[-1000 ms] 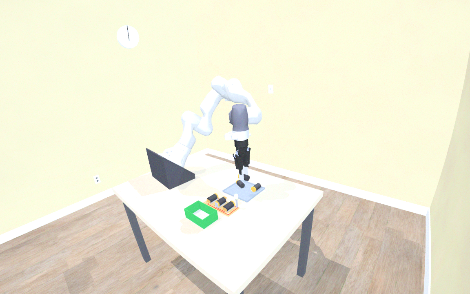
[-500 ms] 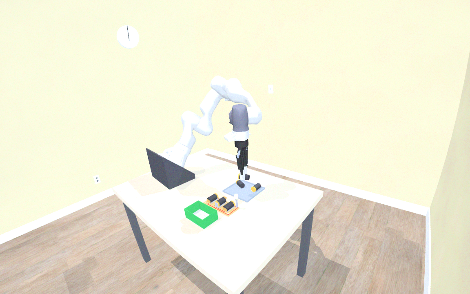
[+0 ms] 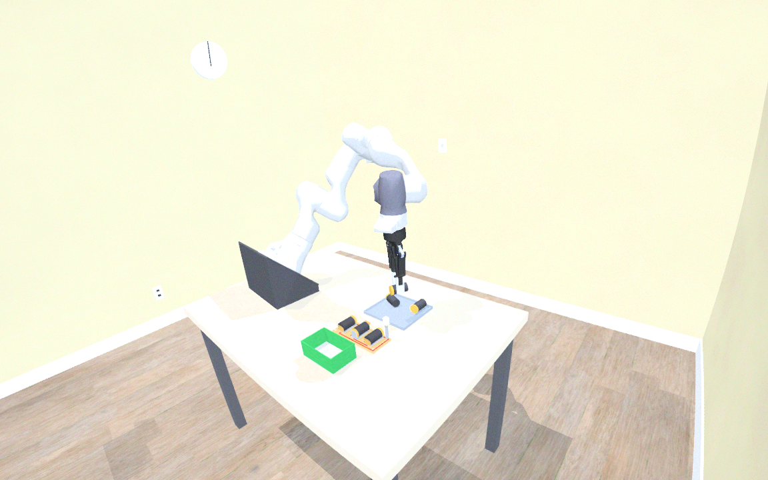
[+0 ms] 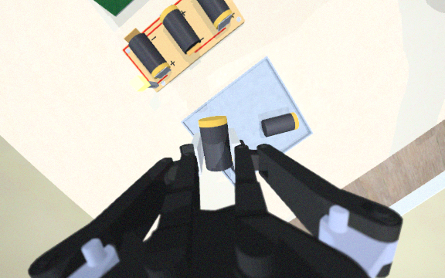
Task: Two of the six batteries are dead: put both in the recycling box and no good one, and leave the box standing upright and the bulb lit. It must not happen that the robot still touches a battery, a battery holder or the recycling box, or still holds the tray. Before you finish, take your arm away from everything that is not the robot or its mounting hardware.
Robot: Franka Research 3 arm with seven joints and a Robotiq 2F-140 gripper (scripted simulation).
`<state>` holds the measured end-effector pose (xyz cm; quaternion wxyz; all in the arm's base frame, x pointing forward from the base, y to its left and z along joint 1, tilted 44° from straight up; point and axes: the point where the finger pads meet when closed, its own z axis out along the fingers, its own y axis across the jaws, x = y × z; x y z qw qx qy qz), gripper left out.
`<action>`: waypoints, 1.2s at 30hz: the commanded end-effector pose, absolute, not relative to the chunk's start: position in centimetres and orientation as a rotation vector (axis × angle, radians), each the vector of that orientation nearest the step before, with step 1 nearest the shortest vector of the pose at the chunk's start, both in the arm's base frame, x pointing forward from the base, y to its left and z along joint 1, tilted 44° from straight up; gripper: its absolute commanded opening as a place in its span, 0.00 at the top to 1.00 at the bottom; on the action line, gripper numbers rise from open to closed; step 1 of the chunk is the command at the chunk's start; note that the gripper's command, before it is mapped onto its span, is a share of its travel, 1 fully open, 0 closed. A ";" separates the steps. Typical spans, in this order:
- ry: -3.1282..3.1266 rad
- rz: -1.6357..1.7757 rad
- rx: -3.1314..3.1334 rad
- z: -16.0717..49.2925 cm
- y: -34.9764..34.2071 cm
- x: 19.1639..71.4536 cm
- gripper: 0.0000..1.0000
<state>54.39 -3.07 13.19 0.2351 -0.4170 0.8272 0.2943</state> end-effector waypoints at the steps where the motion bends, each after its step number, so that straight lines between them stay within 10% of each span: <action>1: 1.942 0.635 -1.541 13.0 -3.3 54.3 0.84; 36: 1.866 0.599 -1.613 1.6 -14.3 48.9 0.84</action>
